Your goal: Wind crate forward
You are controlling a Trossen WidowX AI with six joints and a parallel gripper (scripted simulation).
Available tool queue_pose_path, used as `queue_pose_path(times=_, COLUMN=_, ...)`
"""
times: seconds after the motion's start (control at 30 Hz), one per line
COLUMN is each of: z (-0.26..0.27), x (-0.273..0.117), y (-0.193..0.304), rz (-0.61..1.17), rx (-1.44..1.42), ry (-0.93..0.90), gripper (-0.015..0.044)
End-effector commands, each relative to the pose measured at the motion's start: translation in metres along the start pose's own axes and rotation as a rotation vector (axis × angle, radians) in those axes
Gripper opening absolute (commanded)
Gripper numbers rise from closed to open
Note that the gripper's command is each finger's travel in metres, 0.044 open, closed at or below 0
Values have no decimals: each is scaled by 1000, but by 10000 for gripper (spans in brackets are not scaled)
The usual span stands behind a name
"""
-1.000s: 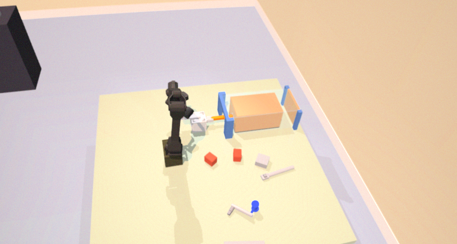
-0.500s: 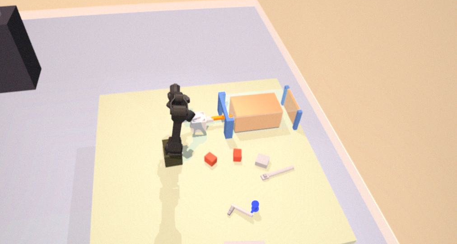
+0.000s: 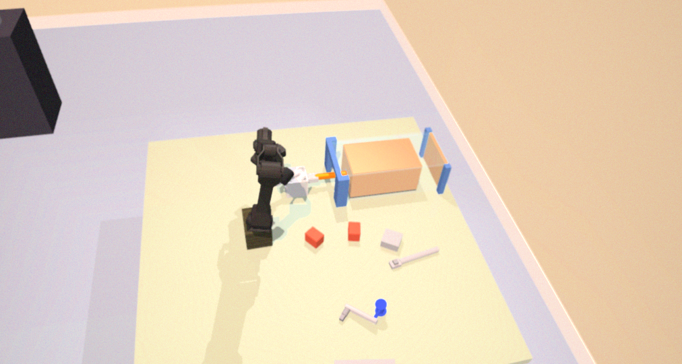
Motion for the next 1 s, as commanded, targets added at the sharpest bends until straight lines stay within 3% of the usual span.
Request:
queue_pose_path(times=0.0, z=-10, x=1, y=3, rz=0, rx=-11, ry=30, gripper=0)
queue_pose_path(times=0.97, z=-40, x=2, y=-5, rz=0, rx=-11, ry=33, gripper=0)
Point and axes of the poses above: the point midway between the two fingers, 35 mm back from their tips, its own x axis out along the fingers, its own z axis across the jaws, y = z × x, the point moved 7 cm from there along -x, back along the fingers, and after that the axes turned 10 degrees about x, right-handed, at the moved point
